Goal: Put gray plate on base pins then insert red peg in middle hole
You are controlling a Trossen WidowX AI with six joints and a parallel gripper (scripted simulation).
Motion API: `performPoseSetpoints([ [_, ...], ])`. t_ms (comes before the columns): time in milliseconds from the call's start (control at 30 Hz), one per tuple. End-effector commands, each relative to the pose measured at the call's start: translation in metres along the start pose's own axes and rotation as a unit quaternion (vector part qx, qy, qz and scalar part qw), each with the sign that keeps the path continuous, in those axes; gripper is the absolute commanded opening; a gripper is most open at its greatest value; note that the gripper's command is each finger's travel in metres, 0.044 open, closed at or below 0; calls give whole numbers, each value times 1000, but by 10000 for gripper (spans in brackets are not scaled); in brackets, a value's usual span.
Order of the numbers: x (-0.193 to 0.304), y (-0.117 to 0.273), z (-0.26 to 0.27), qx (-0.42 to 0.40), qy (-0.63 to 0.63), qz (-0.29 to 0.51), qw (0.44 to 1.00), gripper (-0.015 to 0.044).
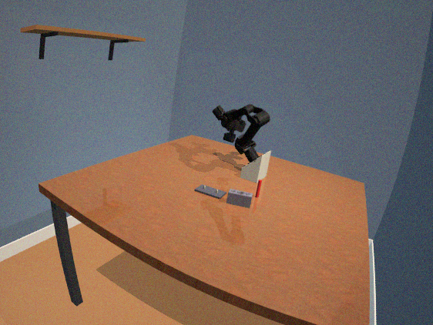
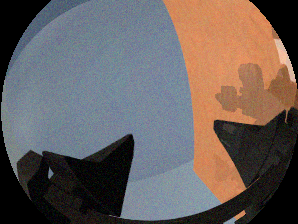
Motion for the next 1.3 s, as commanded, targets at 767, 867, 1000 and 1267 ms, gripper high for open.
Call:
performPoseSetpoints([
  [767, 148, 82, -64, 321, 409, 314, 794, 440],
  [867, 160, 114, -80, 335, 472, 359, 732, 440],
  [1000, 167, 164, -101, 338, 550, 416, 640, 440],
  [1267, 142, 268, -131, 288, 673, 508, 455, 440],
])
Point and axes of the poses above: the point midway between the two fingers, 35 mm back from their tips, its own y axis back along the fingers, its own z axis across the jaws, x = y × z, the point moved 9 cm from there along y, back along the fingers, and after that the axes turned 14 degrees about y, right-handed, at the moved point
